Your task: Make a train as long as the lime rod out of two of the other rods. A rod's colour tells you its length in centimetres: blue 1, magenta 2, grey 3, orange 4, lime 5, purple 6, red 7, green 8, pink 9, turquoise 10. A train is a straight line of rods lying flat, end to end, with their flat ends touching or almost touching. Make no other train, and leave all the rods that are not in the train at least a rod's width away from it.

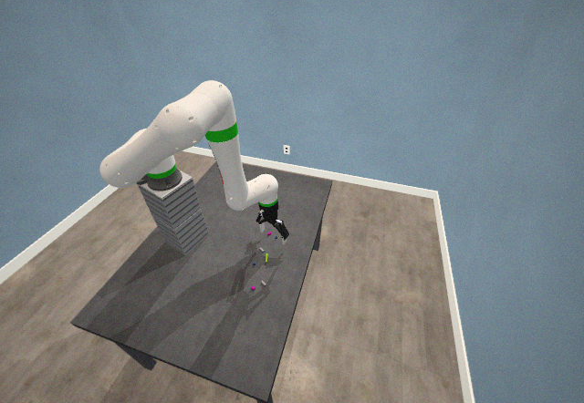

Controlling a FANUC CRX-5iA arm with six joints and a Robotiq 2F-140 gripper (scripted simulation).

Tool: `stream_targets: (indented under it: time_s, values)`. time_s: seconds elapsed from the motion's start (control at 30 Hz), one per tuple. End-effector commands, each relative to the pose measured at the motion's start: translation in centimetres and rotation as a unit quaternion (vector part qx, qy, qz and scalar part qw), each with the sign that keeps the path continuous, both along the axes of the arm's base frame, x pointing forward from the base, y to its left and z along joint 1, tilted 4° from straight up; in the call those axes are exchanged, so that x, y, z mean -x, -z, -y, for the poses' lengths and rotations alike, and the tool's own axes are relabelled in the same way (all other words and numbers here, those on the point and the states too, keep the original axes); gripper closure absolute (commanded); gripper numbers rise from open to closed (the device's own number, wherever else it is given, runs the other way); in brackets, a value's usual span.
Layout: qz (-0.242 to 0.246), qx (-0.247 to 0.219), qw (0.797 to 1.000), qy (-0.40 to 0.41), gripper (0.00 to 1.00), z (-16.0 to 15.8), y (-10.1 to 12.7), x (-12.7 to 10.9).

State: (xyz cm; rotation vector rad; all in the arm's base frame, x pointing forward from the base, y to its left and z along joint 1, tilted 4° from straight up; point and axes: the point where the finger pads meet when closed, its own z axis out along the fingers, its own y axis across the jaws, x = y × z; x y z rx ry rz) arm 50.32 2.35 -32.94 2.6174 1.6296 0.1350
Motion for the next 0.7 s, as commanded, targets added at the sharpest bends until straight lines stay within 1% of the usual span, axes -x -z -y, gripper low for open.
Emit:
stream_targets:
  time_s: [0.0,0.1,0.2,0.67]
  values:
    - [-0.024,0.018,0.996,-0.078,0.00,-1.2,0.0,0.0]
    - [-0.024,0.022,0.992,-0.124,0.00,-1.9,0.0,0.0]
    - [-0.024,0.024,0.989,-0.147,0.00,-2.3,0.0,0.1]
    - [-0.024,0.024,0.988,-0.150,0.00,-2.3,0.0,0.1]
